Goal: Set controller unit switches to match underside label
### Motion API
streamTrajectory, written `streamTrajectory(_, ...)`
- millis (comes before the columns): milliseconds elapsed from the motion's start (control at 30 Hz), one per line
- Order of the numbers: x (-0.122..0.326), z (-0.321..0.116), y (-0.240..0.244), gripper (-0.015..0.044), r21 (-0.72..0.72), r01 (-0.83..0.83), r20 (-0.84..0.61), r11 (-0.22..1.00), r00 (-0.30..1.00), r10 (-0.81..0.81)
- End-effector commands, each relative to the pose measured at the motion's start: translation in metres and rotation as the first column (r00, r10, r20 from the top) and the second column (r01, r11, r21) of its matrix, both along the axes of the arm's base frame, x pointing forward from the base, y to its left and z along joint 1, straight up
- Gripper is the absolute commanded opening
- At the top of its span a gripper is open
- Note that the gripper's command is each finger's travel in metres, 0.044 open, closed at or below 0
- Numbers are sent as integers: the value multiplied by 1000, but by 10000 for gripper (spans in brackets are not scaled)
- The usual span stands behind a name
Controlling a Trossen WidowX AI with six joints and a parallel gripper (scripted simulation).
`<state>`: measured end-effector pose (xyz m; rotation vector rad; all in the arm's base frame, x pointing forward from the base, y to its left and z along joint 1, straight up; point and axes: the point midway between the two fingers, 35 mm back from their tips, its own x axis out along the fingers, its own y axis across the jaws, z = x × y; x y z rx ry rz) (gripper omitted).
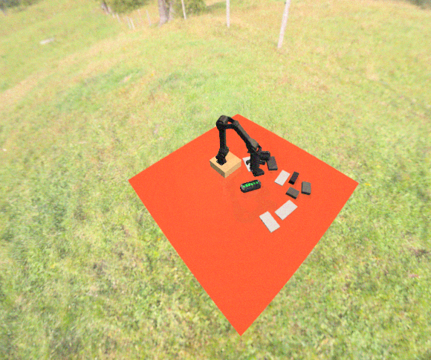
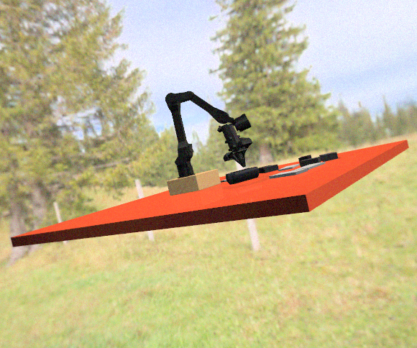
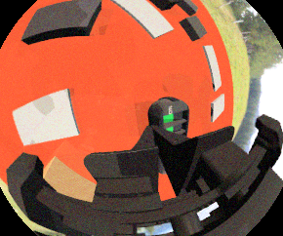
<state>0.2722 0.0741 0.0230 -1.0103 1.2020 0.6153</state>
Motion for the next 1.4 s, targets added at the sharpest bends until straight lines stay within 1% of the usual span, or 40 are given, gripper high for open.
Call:
streamTrajectory(0, 0, -6, -1, 0, -6, 5, -2, 1000, 1000, -5)
streamTrajectory(933, -1, -51, 0, 0, -14, 8, -8, 1000, 1000, -8)
streamTrajectory(1367, 2, -52, -1, 0, -14, 8, -8, 1000, 1000, -9)
